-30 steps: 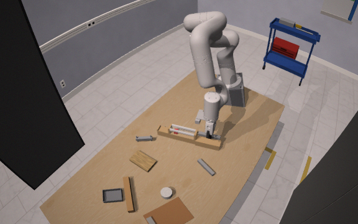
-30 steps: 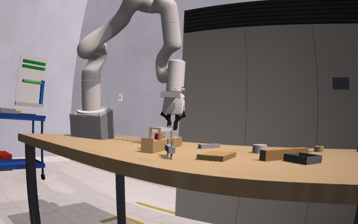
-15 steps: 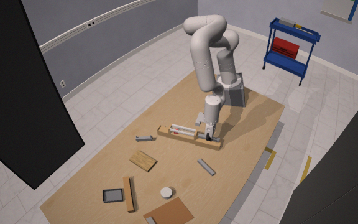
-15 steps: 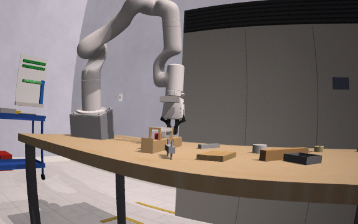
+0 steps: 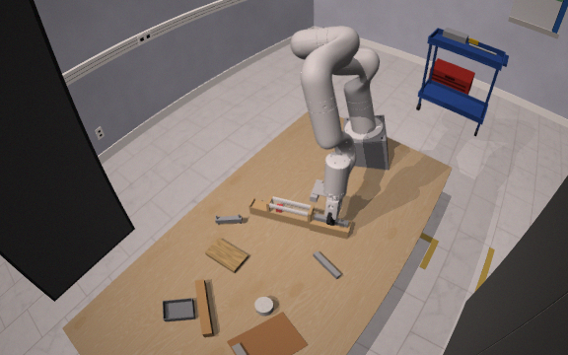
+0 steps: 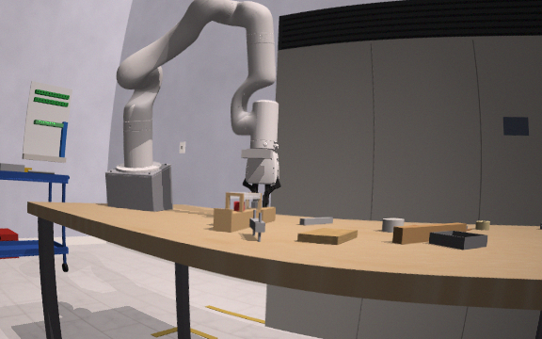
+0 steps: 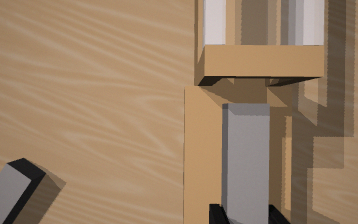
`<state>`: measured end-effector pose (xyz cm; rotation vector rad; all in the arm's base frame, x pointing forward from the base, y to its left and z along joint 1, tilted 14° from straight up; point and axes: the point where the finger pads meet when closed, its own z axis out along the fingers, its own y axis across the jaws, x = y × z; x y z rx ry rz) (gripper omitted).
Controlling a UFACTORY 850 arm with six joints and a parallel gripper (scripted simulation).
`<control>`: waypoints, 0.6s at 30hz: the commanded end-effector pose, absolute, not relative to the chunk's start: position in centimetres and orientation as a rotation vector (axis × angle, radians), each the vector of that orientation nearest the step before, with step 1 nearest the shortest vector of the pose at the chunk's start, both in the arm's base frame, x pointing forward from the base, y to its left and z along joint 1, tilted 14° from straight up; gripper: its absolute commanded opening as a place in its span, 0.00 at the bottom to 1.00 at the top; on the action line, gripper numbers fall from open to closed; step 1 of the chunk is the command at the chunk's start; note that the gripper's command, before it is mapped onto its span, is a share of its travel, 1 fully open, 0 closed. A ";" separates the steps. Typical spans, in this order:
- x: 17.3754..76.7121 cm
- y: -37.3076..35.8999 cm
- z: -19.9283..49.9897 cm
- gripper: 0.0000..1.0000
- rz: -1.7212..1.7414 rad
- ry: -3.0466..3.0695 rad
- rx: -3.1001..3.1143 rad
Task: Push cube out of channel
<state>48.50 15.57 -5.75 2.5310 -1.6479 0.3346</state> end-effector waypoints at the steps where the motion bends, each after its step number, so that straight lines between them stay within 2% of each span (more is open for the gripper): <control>1: 48.6 15.6 -5.7 0.00 0.336 -1.648 2.532; 18: 49.3 13.9 -5.2 0.00 0.336 -1.648 2.532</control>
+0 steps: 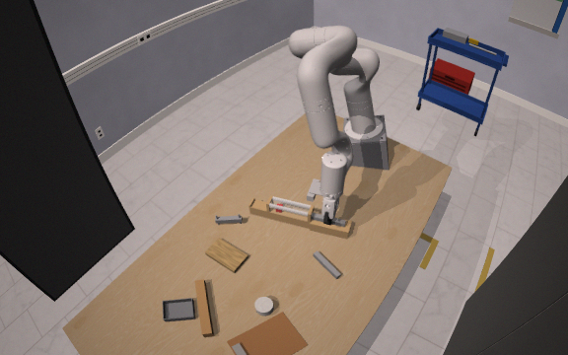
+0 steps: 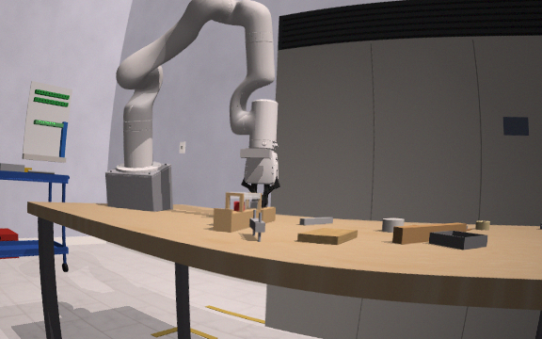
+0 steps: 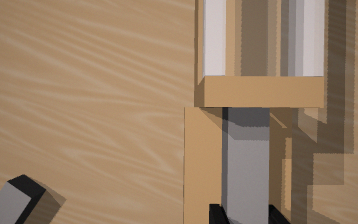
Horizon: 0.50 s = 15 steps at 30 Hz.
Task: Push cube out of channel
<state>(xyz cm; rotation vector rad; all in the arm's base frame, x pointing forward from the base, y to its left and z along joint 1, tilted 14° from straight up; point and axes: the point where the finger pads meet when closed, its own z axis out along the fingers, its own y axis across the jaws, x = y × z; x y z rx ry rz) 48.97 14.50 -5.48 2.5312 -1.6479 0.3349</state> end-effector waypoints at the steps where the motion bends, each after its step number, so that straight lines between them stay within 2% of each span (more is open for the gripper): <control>1: 49.5 13.6 -5.2 0.00 0.336 -1.648 2.532; 15: 50.7 10.8 -4.4 0.00 0.336 -1.648 2.532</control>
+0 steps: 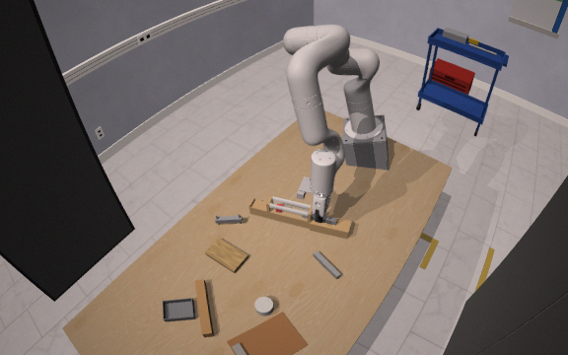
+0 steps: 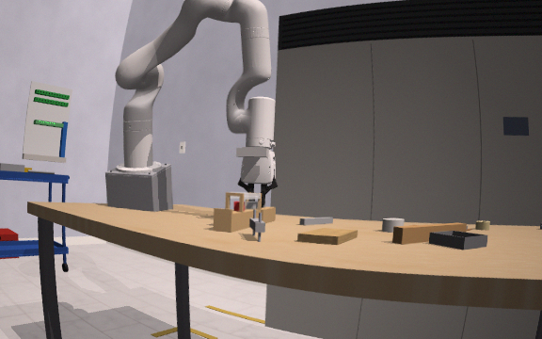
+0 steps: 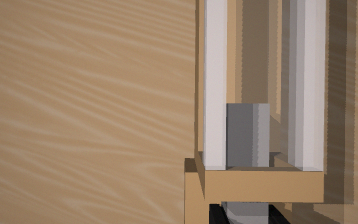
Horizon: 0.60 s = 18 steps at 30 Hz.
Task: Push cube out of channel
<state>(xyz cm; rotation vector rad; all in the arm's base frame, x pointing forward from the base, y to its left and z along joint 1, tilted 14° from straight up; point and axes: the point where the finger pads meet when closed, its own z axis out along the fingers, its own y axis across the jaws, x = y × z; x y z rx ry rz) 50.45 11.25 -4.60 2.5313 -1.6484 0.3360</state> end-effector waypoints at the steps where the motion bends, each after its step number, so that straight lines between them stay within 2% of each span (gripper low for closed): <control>1: 50.8 10.7 -4.4 0.00 0.336 -1.648 2.532; 18: 50.9 10.5 -4.3 0.00 0.336 -1.648 2.532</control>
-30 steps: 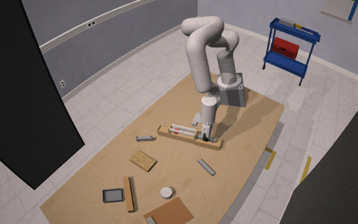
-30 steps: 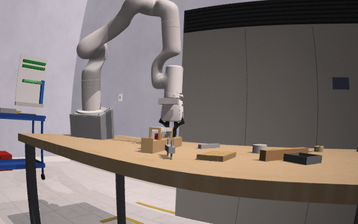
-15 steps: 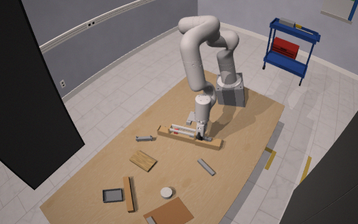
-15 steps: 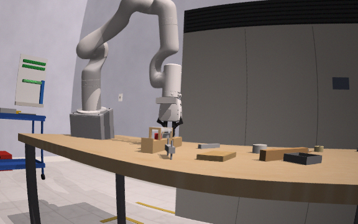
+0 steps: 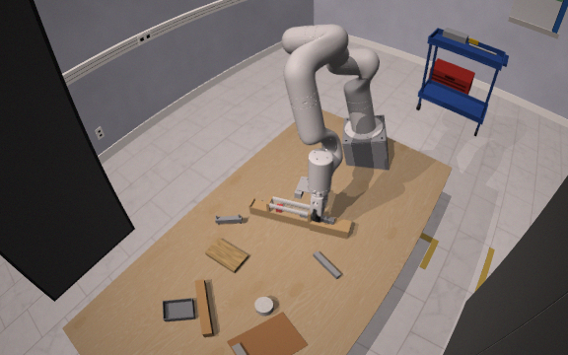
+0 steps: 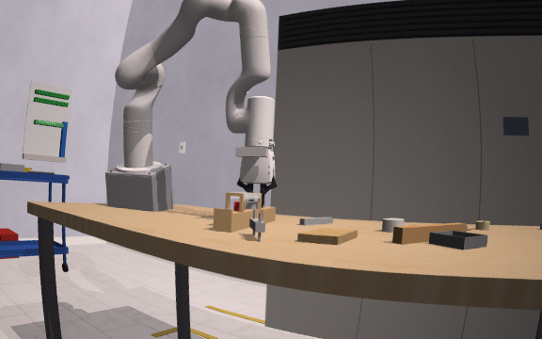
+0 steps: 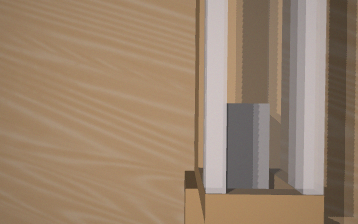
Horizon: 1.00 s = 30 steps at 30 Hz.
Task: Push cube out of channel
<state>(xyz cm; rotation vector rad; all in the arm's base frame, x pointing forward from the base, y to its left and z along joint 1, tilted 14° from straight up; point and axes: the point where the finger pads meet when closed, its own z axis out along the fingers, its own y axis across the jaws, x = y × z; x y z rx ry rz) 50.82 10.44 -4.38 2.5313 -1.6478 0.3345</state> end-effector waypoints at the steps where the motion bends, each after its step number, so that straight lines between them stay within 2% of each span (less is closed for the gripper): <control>1: 50.9 10.5 -4.3 0.00 0.336 -1.648 2.532; 2: 50.9 10.5 -4.3 0.39 0.336 -1.648 2.532; 30: 50.9 10.5 -4.3 0.39 0.336 -1.648 2.532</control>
